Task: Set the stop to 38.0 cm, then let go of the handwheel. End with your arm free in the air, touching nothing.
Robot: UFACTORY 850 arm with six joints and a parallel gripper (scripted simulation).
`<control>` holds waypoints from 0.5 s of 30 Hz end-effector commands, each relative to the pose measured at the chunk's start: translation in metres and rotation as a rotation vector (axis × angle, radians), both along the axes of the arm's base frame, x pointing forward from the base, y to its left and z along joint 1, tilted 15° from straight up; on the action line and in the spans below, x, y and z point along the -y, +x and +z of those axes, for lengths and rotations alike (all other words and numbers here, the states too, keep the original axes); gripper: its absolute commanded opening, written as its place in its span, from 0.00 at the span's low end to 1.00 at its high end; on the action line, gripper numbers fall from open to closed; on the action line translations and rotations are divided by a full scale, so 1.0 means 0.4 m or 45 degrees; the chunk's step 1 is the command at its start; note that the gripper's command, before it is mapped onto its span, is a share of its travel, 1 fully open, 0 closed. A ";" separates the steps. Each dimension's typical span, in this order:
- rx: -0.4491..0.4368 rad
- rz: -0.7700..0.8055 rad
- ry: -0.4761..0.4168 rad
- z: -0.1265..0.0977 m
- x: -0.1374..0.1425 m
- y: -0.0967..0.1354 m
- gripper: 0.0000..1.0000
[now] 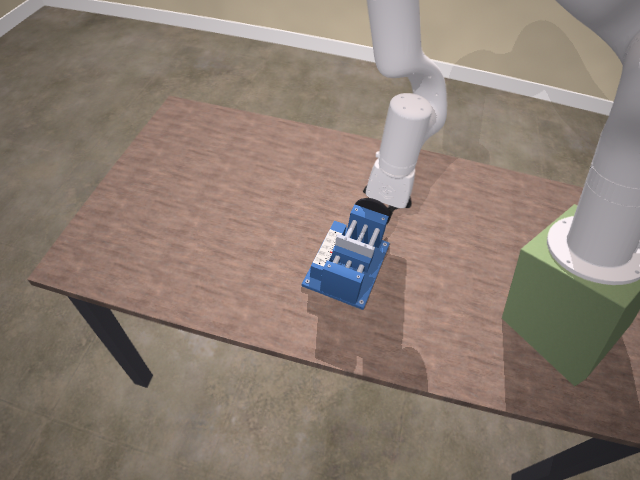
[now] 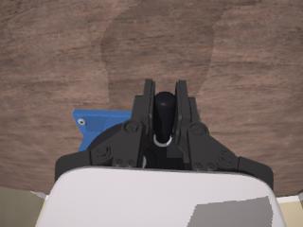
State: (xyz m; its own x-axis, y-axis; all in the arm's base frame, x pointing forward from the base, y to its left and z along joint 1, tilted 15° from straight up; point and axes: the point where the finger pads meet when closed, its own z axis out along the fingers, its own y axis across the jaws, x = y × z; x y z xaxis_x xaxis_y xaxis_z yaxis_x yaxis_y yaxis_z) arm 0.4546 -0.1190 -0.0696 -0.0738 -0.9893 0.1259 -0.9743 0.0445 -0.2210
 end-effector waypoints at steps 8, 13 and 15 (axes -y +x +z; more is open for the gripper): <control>0.002 0.000 0.001 0.052 -0.009 -0.040 0.06; 0.002 0.000 0.001 0.081 -0.013 -0.041 0.06; 0.002 0.000 0.001 0.093 -0.014 -0.038 0.06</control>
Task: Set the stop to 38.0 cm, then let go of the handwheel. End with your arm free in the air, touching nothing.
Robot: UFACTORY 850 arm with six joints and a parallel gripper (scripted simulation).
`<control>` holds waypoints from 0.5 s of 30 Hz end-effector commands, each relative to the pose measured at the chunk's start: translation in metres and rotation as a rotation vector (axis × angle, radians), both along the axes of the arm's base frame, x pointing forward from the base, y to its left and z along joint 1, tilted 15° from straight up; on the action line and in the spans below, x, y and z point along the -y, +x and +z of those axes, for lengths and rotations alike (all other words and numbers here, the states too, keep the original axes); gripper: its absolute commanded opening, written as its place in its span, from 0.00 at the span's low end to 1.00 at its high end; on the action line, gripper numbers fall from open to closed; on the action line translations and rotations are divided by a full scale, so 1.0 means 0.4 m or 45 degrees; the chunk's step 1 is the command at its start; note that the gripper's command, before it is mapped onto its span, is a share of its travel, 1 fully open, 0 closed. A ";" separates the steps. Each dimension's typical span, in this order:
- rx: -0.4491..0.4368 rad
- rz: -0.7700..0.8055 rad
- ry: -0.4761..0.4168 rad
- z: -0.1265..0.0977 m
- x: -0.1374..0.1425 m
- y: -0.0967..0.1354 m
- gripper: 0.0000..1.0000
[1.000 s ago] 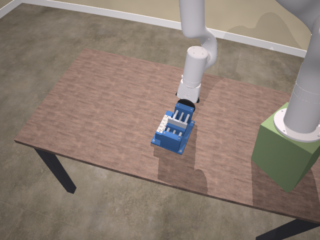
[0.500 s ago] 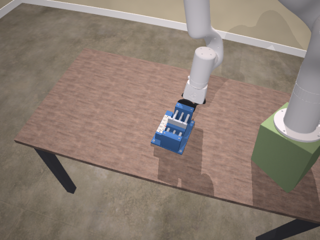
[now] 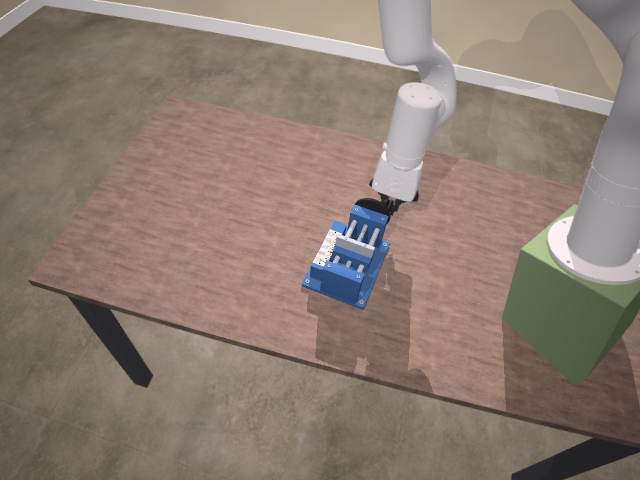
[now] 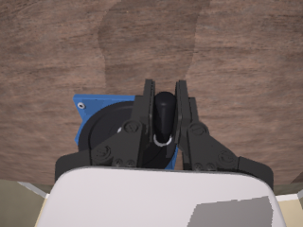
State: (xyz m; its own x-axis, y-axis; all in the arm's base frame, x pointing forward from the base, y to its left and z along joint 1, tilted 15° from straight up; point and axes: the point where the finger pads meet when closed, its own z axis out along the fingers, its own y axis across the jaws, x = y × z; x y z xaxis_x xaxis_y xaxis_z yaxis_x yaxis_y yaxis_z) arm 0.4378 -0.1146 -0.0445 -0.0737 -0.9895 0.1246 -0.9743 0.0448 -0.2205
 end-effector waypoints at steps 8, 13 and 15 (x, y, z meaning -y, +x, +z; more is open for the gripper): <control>0.003 0.000 -0.001 0.060 -0.006 0.020 0.06; 0.003 0.000 -0.001 0.074 -0.006 0.035 0.06; 0.003 0.000 -0.001 0.077 -0.006 0.041 0.06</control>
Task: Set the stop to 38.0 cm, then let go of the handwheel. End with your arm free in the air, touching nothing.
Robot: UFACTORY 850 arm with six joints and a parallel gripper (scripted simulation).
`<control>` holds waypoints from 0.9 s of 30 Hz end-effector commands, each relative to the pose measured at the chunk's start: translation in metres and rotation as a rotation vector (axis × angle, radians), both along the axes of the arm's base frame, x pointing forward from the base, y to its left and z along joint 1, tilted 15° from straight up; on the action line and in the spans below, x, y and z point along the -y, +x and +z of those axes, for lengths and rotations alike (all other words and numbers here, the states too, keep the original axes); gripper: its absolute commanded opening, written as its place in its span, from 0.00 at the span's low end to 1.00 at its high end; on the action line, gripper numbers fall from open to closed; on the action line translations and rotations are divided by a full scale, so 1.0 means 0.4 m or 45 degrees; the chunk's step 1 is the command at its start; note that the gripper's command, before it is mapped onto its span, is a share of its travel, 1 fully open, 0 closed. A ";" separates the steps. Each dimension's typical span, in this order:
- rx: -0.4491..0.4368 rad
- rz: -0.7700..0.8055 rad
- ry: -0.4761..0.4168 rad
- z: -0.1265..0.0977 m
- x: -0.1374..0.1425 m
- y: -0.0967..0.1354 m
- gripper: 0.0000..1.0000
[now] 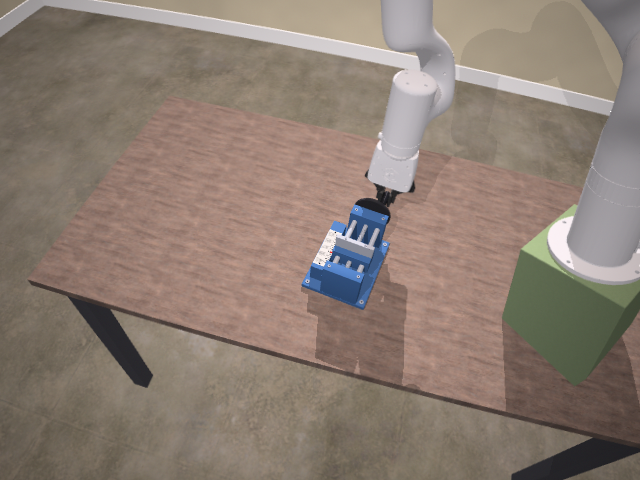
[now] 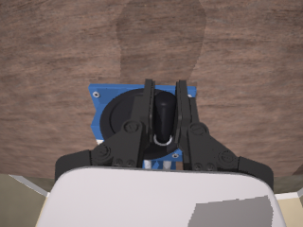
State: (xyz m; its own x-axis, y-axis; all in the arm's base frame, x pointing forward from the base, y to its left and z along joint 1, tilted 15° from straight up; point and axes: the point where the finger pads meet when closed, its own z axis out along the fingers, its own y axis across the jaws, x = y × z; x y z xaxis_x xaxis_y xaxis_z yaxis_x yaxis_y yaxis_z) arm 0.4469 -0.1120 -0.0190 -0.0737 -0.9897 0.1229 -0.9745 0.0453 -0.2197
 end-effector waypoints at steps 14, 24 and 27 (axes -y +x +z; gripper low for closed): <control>0.004 0.000 -0.003 0.024 0.001 0.047 0.06; 0.004 0.000 -0.003 0.025 0.002 0.059 0.06; 0.004 0.000 -0.003 0.025 0.002 0.061 0.06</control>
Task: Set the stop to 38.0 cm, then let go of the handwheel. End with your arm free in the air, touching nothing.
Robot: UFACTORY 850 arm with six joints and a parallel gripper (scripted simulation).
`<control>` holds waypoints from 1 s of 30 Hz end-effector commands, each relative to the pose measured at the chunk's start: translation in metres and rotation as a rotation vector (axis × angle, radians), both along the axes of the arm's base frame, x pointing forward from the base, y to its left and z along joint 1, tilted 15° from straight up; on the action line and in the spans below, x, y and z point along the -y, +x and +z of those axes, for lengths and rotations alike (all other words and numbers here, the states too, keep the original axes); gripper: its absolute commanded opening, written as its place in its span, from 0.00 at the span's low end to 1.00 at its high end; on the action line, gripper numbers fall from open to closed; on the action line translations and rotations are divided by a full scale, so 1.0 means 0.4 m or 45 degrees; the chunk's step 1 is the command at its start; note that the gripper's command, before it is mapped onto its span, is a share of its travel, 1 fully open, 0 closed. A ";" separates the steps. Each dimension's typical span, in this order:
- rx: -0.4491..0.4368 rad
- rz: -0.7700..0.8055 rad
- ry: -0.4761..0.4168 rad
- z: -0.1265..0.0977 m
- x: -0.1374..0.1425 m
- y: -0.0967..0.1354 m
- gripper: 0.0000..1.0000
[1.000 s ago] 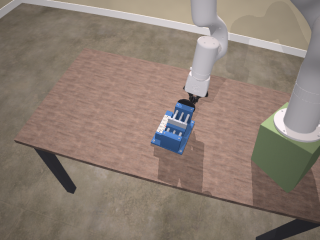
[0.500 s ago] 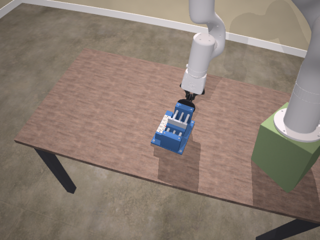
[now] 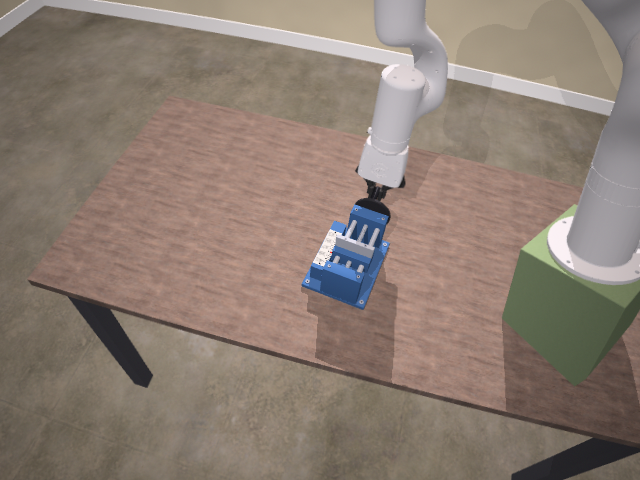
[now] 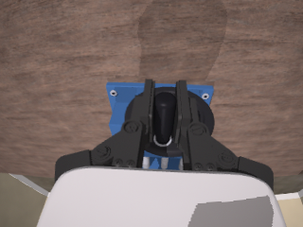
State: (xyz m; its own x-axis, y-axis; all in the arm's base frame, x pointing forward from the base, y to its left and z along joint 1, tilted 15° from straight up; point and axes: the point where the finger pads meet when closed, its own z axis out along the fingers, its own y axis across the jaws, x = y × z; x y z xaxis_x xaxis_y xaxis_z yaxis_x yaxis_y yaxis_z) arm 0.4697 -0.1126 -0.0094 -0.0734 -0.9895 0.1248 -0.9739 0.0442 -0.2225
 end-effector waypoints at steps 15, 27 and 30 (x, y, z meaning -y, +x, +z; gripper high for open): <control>0.000 0.000 -0.001 0.001 0.001 0.007 0.06; 0.000 0.000 -0.001 0.001 0.001 0.007 0.57; 0.000 0.000 -0.001 0.001 0.001 0.007 0.57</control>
